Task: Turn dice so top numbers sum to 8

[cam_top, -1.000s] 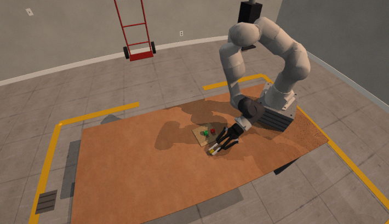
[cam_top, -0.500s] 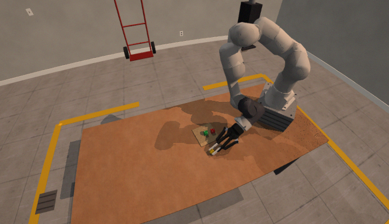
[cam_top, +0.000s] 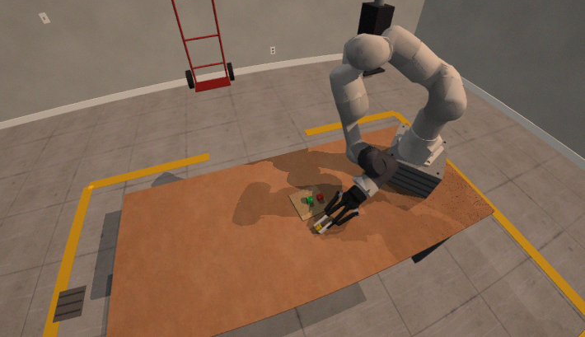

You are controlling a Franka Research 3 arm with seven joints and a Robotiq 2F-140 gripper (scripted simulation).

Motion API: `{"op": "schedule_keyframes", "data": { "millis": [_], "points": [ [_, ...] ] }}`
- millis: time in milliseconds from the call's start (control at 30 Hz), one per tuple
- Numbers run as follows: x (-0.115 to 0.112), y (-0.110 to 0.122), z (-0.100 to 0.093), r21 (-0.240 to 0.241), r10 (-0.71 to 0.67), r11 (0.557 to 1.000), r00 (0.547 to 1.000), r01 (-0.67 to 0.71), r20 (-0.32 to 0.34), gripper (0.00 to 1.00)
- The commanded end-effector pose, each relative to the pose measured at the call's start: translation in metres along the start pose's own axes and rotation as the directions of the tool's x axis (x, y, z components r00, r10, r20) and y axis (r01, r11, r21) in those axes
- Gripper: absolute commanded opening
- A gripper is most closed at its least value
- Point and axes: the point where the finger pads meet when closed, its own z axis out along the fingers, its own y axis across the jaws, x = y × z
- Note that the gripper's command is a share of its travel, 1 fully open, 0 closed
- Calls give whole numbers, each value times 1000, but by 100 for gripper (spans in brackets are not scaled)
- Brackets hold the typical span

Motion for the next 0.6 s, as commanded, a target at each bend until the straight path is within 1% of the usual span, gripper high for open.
{"op": "schedule_keyframes", "data": {
  "millis": [0,33,100,133,200,233,567],
  "points": [
    [0,0,0,-1,-3,1000,1000,3,2,17],
    [0,0,0,-1,-3,1000,1000,3,2,20],
    [0,0,0,-1,-3,1000,1000,3,2,20],
    [0,0,0,-1,-3,1000,1000,3,2,22],
    [0,0,0,-1,-3,1000,1000,3,2,22],
    [0,0,0,-1,-3,1000,1000,3,2,25],
    [0,0,0,-1,-3,1000,1000,3,2,25]
  ]
}}
